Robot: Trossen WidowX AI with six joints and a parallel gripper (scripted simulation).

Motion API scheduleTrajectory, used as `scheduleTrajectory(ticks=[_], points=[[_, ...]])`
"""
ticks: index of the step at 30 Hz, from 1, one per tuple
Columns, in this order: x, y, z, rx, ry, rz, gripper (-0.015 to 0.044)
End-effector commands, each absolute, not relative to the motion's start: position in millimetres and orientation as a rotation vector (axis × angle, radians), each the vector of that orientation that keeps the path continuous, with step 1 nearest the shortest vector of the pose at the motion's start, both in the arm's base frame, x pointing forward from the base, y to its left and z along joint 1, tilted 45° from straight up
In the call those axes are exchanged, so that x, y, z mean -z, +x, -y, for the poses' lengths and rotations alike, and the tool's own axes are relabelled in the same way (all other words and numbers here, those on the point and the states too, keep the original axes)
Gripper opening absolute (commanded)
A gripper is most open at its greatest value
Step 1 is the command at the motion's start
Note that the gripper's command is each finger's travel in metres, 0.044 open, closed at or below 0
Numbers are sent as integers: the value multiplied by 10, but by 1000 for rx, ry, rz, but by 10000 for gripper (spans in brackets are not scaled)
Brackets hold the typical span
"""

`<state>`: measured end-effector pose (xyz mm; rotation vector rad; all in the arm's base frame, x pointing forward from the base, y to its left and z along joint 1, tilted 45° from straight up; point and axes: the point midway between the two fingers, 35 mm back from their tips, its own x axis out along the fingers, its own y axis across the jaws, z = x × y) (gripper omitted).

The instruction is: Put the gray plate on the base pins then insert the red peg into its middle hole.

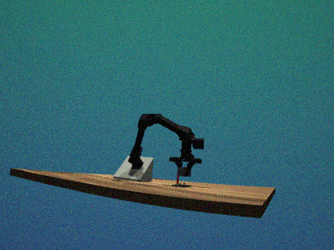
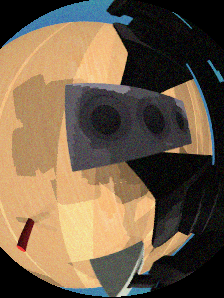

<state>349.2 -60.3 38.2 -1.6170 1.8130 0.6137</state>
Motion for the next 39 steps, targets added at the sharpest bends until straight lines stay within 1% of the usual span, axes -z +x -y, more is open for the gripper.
scheduleTrajectory(ticks=[1, 27, 39], points=[[-431, 3460, 713, -630, -1643, -1815, 0], [-453, 3453, 761, -637, -1649, -1816, 0], [-333, 3444, 880, -637, -1650, -1817, 0]])
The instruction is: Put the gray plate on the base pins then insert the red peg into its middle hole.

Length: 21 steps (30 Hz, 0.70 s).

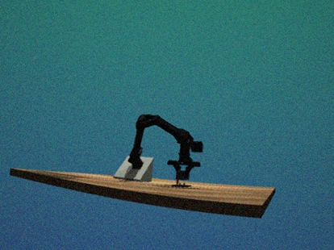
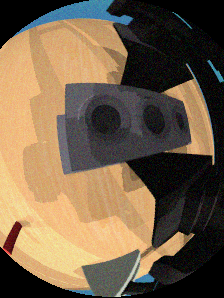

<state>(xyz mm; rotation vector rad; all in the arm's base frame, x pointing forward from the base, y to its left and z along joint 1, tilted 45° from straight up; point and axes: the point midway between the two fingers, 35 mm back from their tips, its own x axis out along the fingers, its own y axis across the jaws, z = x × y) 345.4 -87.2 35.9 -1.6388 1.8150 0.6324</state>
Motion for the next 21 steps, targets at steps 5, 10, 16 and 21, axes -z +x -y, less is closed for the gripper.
scheduleTrajectory(ticks=[5, 10, 16, 21], points=[[-290, 3443, 924, -637, -1650, -1817, 0], [-233, 3439, 982, -636, -1650, -1817, 0], [-175, 3432, 1044, -636, -1651, -1818, 0], [-208, 3449, 1024, -631, -1641, -1813, 0]])
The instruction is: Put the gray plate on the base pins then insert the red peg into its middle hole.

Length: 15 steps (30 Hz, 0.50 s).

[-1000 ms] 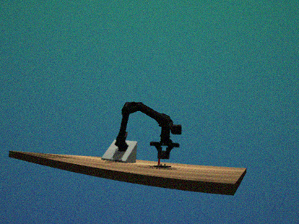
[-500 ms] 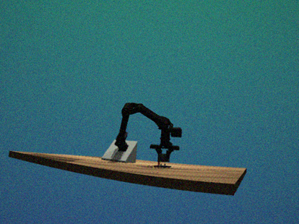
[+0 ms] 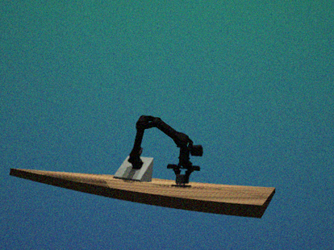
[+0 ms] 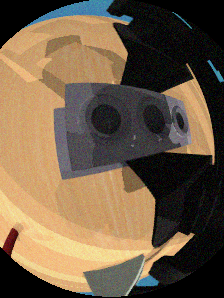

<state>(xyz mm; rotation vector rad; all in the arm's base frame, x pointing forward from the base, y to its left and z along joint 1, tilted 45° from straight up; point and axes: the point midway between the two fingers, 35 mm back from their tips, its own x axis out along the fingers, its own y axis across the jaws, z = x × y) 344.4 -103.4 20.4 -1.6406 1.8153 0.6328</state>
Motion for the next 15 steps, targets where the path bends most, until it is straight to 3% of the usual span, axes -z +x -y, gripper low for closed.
scheduleTrajectory(ticks=[1, 2, 15], points=[[-208, 3449, 1024, -631, -1641, -1813, 0], [-208, 3449, 1024, -631, -1641, -1813, 0], [-208, 3449, 1024, -631, -1641, -1813, 341]])
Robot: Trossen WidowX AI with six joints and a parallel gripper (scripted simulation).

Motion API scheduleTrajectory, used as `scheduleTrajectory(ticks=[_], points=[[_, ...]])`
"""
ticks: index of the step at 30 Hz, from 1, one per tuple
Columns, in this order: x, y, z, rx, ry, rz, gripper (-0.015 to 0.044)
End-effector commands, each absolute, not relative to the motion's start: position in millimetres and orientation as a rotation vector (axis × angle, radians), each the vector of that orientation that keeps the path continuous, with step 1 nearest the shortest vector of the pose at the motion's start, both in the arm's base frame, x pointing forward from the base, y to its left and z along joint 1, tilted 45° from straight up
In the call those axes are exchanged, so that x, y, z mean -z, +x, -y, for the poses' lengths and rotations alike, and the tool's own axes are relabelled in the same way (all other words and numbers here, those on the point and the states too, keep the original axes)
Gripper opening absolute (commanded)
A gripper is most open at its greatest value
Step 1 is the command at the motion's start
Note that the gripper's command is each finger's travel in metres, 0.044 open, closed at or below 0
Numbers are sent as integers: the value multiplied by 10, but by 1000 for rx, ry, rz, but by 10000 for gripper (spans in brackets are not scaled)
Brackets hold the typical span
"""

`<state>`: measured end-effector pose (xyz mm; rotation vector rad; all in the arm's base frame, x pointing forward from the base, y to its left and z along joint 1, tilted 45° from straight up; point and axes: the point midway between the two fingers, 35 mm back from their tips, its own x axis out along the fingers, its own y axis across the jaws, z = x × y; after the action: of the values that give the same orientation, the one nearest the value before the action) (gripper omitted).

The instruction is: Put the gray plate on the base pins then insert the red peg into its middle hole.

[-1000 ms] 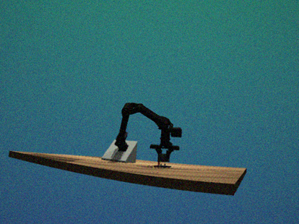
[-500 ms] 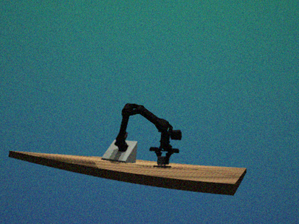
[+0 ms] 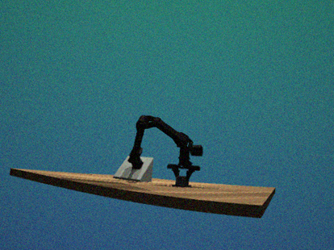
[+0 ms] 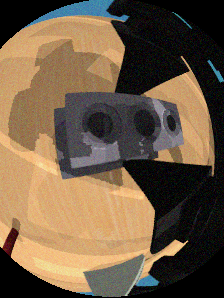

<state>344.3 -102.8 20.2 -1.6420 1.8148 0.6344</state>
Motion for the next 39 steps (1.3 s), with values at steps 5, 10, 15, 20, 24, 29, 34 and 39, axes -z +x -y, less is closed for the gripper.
scheduleTrajectory(ticks=[5, 10, 15, 20, 24, 29, 34, 39], points=[[-208, 3449, 1024, -631, -1641, -1813, 440], [-361, 3499, 850, -636, -1641, -1810, 440], [-942, 3519, 264, -642, -1645, -1813, 440], [-1015, 3529, 182, -641, -1647, -1815, 440], [-983, 3522, 144, -589, -1611, -1814, 440], [-751, 3451, -132, -226, -1337, -1787, 440], [-519, 3340, -400, 124, -1038, -1716, 440], [-298, 3193, -644, 450, -731, -1605, 440]])
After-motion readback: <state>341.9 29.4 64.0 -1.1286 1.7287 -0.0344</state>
